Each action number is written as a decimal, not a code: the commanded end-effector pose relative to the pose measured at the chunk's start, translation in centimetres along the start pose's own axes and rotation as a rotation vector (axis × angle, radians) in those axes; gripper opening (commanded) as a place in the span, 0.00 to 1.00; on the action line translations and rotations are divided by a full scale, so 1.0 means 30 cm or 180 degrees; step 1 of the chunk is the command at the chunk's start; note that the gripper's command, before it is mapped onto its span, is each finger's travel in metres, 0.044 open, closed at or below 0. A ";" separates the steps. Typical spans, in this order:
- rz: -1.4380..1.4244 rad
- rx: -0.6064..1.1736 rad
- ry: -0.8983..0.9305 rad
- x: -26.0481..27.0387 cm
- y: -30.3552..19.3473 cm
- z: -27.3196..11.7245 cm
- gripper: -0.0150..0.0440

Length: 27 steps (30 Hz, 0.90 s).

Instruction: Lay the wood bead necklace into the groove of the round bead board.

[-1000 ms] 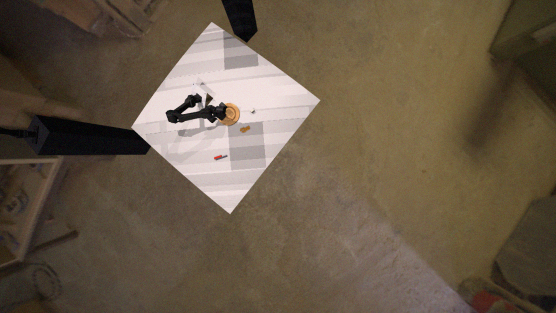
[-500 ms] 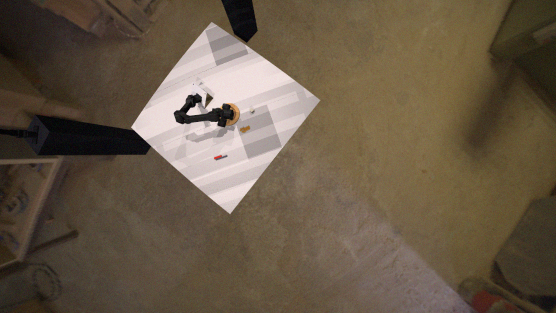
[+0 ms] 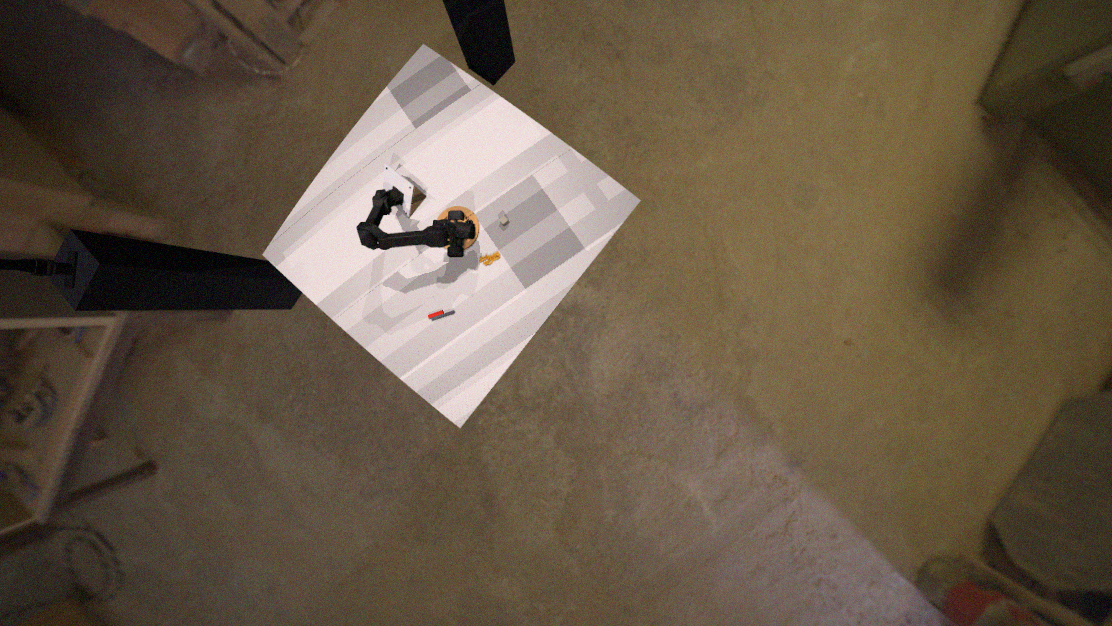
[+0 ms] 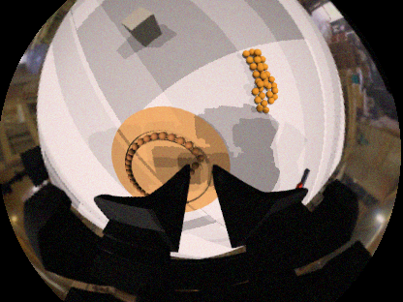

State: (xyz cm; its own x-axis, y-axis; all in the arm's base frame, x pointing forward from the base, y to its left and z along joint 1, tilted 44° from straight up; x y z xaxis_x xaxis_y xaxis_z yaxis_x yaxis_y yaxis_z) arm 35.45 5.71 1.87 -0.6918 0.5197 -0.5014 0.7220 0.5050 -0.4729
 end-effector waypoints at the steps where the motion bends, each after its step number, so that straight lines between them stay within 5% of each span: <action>1: 0.0002 -0.0011 -0.0006 0.000 0.002 -0.006 0.46; 23: -0.0013 0.0015 -0.0017 -0.002 -0.003 0.088 0.46; 27: -0.0004 0.0003 -0.0001 0.000 -0.001 0.081 0.28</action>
State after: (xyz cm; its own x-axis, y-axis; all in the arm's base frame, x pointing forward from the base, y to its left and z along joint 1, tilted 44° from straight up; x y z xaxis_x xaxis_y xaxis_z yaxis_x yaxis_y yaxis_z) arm 35.44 3.98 0.10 -0.6927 0.5191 -0.5007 0.7212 0.5044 -0.4748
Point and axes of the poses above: the point midway between the two fingers, 35 mm back from their tips, its own z axis out along the fingers, its own x axis across the jaws, y = z × x, the point moved 3 cm from there along -z, back along the fingers, and after that the axes turned 6 degrees about -z, right-handed, at the moved point
